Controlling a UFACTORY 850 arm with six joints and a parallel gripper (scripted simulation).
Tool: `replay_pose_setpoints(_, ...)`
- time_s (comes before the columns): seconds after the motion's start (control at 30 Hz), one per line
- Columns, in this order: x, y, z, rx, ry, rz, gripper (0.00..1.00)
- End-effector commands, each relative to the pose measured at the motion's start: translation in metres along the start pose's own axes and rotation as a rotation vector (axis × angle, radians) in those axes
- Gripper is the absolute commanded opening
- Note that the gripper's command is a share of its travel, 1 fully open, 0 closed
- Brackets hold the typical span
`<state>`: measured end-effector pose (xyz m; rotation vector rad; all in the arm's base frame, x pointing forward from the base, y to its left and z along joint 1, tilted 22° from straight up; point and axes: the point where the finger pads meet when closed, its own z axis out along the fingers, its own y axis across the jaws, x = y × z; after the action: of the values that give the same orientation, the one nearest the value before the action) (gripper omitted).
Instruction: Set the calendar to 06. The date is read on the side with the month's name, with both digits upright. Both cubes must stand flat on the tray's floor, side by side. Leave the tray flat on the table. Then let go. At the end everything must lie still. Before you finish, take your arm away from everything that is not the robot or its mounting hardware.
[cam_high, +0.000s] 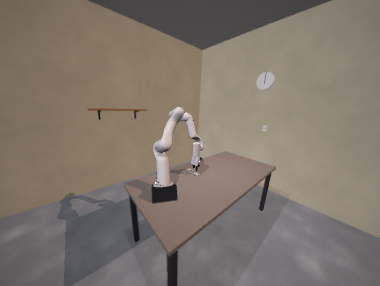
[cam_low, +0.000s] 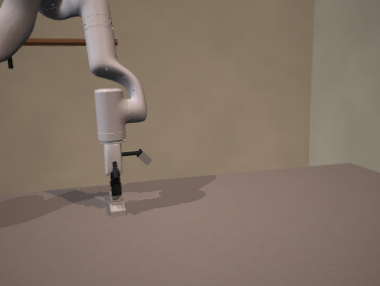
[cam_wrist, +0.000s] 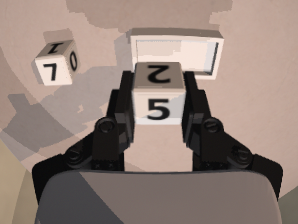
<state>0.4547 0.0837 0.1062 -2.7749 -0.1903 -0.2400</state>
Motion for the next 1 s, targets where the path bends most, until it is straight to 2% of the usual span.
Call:
replay_pose_setpoints(0.0,0.001,0.000,0.000,0.000,0.001,0.000,0.29)
replay_pose_setpoints(0.97,0.001,0.000,0.017,0.000,0.001,0.000,0.29)
